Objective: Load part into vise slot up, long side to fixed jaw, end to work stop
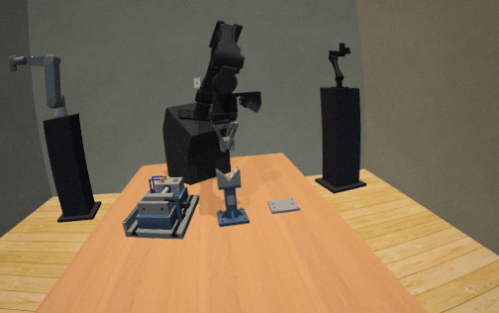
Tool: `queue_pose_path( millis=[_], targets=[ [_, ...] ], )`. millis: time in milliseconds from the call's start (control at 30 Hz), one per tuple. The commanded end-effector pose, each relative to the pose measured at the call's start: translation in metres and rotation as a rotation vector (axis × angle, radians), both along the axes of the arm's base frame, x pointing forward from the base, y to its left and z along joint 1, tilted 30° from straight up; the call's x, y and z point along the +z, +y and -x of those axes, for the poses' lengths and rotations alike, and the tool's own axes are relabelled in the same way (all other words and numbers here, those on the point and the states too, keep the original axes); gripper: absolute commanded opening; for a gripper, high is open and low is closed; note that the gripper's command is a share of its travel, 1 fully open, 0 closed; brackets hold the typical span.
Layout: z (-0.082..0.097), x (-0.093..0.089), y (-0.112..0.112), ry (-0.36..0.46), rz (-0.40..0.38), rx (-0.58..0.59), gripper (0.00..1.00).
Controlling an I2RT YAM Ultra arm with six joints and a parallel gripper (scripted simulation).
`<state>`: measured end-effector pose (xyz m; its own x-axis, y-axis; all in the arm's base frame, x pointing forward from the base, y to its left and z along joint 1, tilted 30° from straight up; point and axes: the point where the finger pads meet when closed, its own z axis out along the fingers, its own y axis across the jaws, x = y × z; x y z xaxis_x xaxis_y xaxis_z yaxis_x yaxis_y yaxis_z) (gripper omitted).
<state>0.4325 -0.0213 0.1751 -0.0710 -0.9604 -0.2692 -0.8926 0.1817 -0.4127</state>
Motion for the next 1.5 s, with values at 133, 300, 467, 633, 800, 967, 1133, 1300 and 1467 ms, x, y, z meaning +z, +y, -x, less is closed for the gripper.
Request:
queue_pose_path(
  millis=[133, 300, 467, 633, 800, 967, 1133, 1300, 1467],
  targets=[
    [0.0013, 0.0082, -0.0070, -0.023, -0.006, -0.009, 0.00],
    [0.0013, 0.0082, -0.0070, -0.023, -0.006, -0.009, 0.00],
    [0.0013, 0.0082, -0.0070, -0.023, -0.006, -0.009, 0.00],
    [0.0013, 0.0082, -0.0070, -0.023, -0.006, -0.009, 0.00],
    [0.0013, 0.0082, -0.0070, -0.023, -0.006, -0.009, 0.00],
    [0.0013, 0.0084, -0.0070, -0.024, -0.006, -0.010, 0.00],
    [0.0009, 0.0098, -0.0070, -0.025, -0.004, -0.014, 0.00],
    [0.0001, 0.0129, -0.0093, -0.027, 0.012, -0.029, 0.00],
    [-0.0010, 0.0164, -0.0060, -0.032, 0.019, -0.025, 0.00]
  ],
)
